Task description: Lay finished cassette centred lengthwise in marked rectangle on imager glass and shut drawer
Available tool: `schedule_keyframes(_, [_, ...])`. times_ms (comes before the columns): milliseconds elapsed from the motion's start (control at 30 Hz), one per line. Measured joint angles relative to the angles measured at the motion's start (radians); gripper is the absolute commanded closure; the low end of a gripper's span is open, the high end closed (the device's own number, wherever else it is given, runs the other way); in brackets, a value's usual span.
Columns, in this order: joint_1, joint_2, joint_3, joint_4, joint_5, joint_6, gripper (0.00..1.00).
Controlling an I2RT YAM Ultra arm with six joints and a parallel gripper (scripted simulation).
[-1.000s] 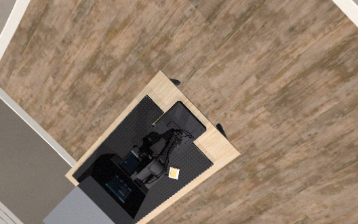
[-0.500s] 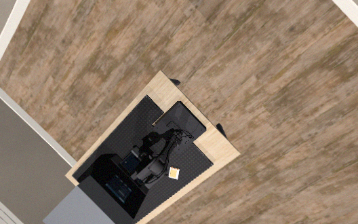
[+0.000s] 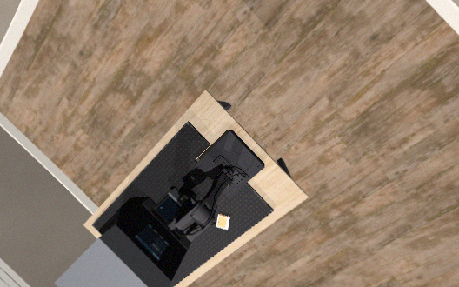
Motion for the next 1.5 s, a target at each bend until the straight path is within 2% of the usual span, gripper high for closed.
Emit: schedule_keyframes(1500, [0.000, -0.012, -0.023, 0.030, 0.000, 0.000, 1.00])
